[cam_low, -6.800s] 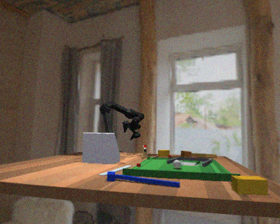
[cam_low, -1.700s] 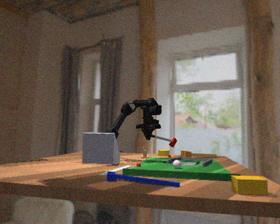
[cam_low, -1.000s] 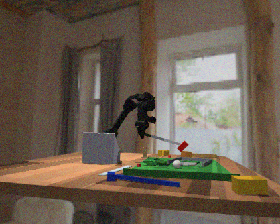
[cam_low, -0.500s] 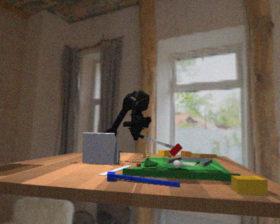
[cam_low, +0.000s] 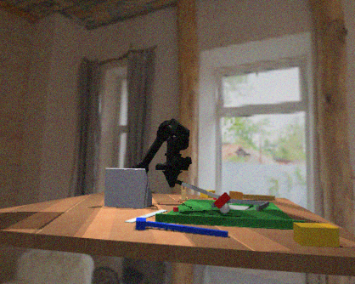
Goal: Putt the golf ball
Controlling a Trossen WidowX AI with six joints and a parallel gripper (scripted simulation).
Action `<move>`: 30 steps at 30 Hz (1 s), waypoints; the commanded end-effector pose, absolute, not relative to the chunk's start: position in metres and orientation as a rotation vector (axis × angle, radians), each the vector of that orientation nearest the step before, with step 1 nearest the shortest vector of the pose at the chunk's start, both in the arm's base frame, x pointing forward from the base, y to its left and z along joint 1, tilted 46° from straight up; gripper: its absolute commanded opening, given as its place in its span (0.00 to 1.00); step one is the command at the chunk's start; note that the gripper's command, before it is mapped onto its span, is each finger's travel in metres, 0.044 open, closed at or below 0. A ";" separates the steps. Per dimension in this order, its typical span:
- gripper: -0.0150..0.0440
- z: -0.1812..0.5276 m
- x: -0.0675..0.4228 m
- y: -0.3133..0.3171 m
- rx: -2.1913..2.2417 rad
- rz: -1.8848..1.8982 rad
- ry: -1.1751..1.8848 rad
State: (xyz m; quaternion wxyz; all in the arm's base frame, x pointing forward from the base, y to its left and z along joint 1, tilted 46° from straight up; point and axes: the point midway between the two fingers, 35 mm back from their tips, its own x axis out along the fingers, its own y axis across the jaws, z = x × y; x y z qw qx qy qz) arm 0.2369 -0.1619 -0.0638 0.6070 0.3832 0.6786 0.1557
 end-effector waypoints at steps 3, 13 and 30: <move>0.25 -0.070 0.238 -0.158 0.893 0.353 1.558; 0.25 -0.081 0.239 -0.147 0.893 0.353 1.558; 0.25 -0.088 0.236 -0.149 0.887 0.357 1.564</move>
